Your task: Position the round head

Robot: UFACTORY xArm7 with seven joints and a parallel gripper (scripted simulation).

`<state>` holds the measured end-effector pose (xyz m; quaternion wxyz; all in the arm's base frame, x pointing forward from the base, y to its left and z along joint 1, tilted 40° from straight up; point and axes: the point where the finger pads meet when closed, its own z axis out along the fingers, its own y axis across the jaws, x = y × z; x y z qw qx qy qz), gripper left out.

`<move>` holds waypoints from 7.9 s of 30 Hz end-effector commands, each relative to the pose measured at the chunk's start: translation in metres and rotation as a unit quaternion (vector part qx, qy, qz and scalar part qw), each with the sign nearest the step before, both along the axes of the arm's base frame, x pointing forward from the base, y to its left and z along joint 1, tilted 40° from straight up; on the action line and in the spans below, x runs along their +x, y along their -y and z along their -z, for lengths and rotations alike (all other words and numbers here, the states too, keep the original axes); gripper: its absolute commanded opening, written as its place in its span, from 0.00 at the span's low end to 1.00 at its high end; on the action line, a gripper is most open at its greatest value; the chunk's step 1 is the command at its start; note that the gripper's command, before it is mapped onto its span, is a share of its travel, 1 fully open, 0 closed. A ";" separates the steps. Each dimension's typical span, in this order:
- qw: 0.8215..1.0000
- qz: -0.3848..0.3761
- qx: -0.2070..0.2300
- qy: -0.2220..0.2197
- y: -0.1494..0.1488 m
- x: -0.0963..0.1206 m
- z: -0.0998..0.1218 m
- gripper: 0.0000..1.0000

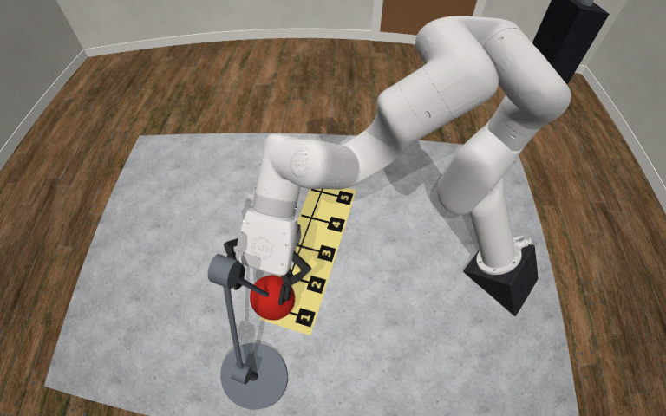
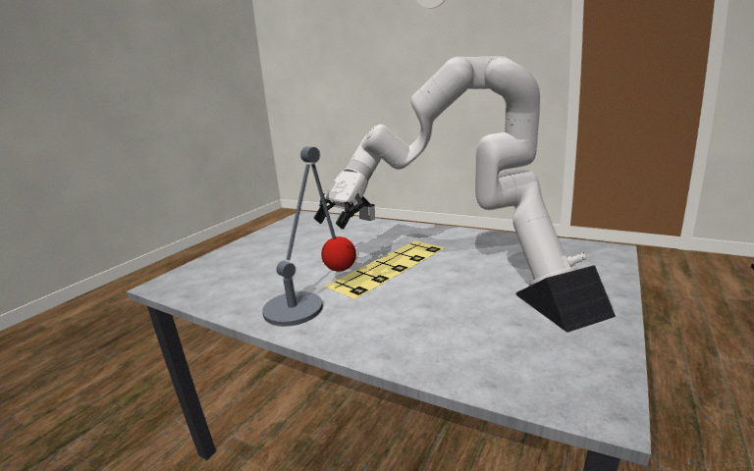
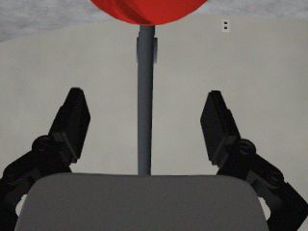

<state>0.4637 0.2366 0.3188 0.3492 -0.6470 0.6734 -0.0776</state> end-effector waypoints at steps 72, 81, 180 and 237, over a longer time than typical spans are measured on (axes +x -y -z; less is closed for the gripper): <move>1.000 -0.001 0.001 0.002 0.039 -0.066 -0.088 1.00; 1.000 -0.001 0.001 0.002 0.041 -0.070 -0.093 1.00; 1.000 -0.001 0.003 0.003 0.012 -0.024 -0.031 1.00; 1.000 -0.001 0.004 0.003 -0.002 -0.001 -0.002 0.00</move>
